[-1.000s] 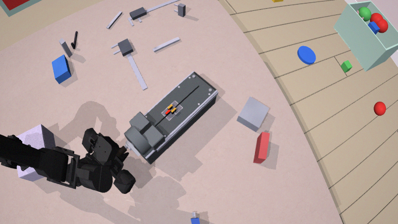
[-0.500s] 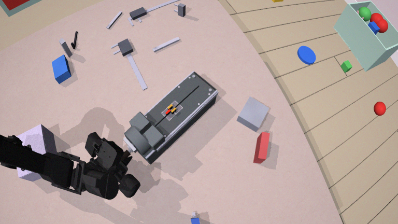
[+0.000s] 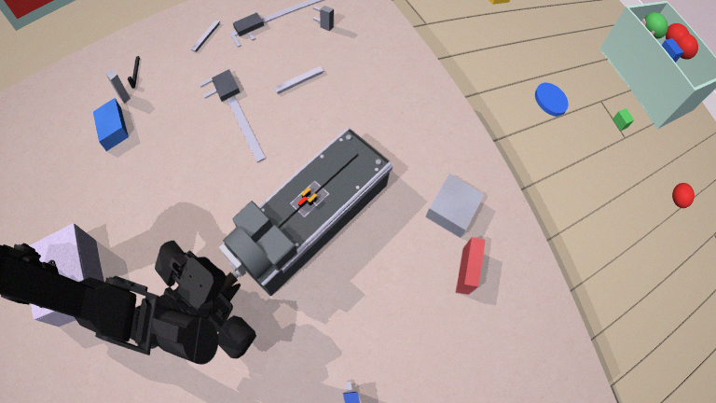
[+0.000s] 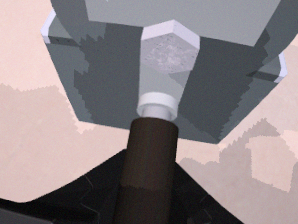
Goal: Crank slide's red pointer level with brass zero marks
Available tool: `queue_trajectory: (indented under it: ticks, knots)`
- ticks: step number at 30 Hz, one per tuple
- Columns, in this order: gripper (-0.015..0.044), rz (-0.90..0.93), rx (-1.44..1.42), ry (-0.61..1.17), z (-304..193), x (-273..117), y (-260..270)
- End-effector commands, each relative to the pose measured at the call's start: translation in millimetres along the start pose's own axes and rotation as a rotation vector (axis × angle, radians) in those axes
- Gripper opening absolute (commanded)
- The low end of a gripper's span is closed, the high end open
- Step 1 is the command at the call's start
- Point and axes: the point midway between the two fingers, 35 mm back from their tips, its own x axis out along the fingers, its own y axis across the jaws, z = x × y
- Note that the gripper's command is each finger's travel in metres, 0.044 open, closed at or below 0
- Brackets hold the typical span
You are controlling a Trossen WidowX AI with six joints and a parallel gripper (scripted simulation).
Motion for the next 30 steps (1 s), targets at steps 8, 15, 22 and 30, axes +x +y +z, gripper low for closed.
queue_trajectory:
  ticks: [8,15,22,30]
  knots:
    - [0.0000,-0.024,-0.006,0.004,0.9,-0.9,-10.7]
    - [0.0000,-0.024,-0.006,0.004,1.2,-1.2,-11.7]
    - [0.0000,-0.024,-0.006,0.004,1.5,-1.4,-12.5]
    - [0.0000,-0.024,-0.006,0.004,1.7,-1.6,-13.1]
